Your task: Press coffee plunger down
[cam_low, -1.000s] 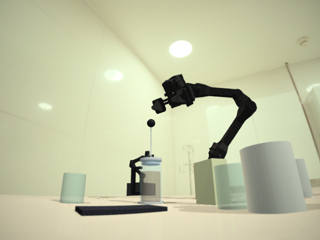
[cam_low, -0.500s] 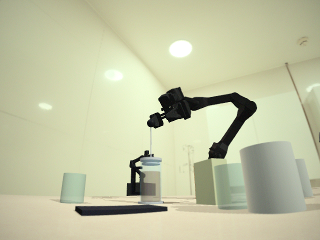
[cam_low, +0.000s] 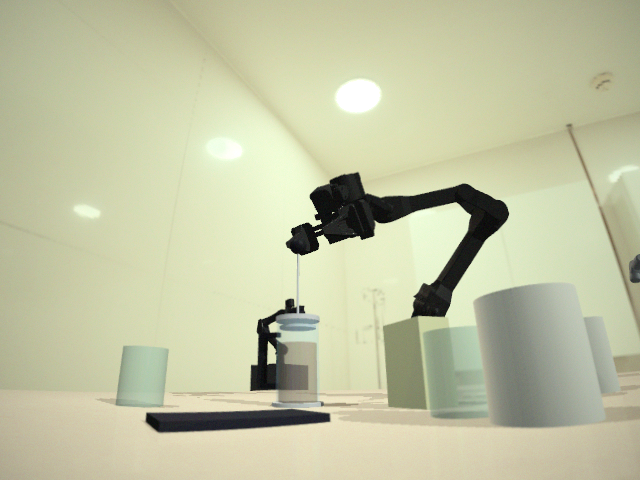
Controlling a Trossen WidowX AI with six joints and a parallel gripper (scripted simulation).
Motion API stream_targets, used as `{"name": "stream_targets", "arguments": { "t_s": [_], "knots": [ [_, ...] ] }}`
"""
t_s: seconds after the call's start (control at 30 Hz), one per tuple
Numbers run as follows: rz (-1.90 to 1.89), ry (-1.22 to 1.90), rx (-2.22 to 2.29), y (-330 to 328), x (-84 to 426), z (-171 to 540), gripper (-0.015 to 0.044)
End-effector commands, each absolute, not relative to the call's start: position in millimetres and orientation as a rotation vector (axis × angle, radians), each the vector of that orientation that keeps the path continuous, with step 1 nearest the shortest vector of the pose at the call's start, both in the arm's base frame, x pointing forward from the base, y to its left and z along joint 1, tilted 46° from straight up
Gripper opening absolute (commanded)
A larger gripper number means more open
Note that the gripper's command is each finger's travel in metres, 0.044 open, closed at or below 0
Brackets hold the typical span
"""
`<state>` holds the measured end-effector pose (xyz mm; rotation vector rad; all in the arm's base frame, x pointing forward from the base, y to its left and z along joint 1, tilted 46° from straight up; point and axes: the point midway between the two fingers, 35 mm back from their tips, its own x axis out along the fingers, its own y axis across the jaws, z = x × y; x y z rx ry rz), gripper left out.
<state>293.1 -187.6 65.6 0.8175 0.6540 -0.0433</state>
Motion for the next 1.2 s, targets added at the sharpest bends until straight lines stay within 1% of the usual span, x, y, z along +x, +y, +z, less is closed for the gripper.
{"name": "stream_targets", "arguments": {
  "t_s": [0.0,0.37,0.77,1.17],
  "knots": [
    [-0.045,0.665,0.829,-184,298,58,0.0440],
    [-0.045,0.662,0.829,-180,310,49,0.0440],
    [-0.045,0.662,0.829,-180,310,49,0.0125],
    [-0.045,0.662,0.829,-179,311,48,0.0119]
  ]
}}
